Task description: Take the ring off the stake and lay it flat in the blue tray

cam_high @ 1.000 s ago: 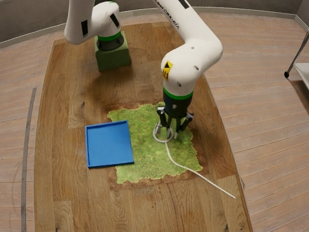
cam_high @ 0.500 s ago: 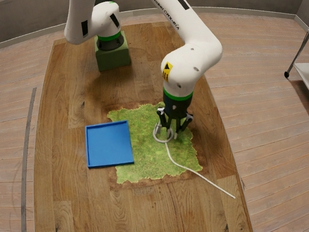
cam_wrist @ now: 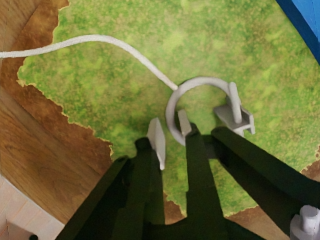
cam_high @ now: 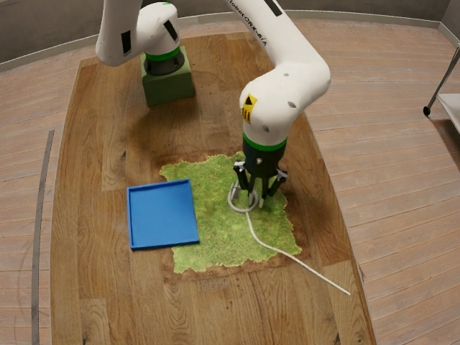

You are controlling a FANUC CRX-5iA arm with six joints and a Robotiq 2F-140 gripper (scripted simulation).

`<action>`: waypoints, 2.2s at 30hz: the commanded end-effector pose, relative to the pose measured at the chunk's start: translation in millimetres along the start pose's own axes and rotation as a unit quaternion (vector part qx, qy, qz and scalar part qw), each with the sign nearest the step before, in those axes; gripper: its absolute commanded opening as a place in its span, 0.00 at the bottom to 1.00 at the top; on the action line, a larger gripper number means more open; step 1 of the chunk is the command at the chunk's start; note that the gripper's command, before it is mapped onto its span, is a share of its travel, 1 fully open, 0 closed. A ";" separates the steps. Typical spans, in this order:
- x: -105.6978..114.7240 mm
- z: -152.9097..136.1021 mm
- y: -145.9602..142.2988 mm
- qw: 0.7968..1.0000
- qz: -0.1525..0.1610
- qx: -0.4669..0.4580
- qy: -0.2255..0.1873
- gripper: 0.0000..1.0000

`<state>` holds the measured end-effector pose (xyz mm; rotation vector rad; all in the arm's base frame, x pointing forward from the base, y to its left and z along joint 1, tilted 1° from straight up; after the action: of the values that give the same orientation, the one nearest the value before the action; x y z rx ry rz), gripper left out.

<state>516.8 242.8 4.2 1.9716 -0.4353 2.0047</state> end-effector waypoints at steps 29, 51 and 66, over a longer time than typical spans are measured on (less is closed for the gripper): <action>-0.9 0.4 -0.5 1.000 0.001 0.000 0.001 0.24; -0.9 0.4 -0.5 1.000 0.001 0.000 0.001 0.24; -0.9 0.4 -0.5 1.000 0.001 0.000 0.001 0.10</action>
<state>516.7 242.2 2.3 1.9713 -0.4338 2.0036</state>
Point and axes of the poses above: the point where the finger pads meet when closed, its own x axis back along the fingers, its own y axis across the jaws, z = x × y, the point moved 8 cm from there along x, back along the fingers, and after that the axes turned 1 degree about -x, right-handed, at the moved point
